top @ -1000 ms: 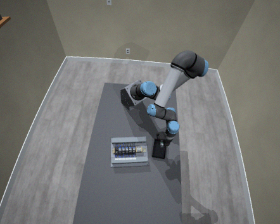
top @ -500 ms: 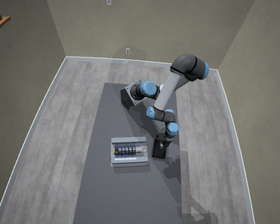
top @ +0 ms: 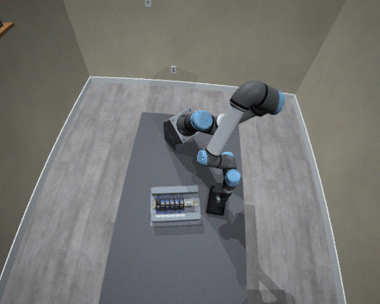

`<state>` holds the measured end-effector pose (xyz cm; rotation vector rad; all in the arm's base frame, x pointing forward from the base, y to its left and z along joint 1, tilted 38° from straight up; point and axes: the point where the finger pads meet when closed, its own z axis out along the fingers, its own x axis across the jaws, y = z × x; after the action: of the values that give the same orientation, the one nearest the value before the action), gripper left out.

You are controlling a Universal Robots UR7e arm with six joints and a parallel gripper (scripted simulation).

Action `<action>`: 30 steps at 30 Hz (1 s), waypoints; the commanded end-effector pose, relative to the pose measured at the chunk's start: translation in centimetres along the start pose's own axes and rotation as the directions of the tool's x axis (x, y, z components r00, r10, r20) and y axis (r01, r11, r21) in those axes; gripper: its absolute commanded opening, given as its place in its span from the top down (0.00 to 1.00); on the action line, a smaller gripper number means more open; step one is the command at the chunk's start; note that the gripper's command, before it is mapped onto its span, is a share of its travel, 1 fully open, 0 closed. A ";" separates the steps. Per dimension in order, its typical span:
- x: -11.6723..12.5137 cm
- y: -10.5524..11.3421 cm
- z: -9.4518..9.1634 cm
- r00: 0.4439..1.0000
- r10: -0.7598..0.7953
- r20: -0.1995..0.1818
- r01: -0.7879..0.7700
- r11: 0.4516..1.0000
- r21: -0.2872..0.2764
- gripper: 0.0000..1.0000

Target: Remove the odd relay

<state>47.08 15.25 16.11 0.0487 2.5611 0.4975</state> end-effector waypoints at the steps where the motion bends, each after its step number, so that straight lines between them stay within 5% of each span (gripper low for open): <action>1: -0.1 0.0 1.3 1.000 0.000 0.003 0.000 1.000 0.001 1.00; 30: -0.1 0.0 4.1 1.000 0.000 0.003 0.000 1.000 0.001 1.00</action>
<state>49.17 16.61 12.95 0.0494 2.5600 0.4962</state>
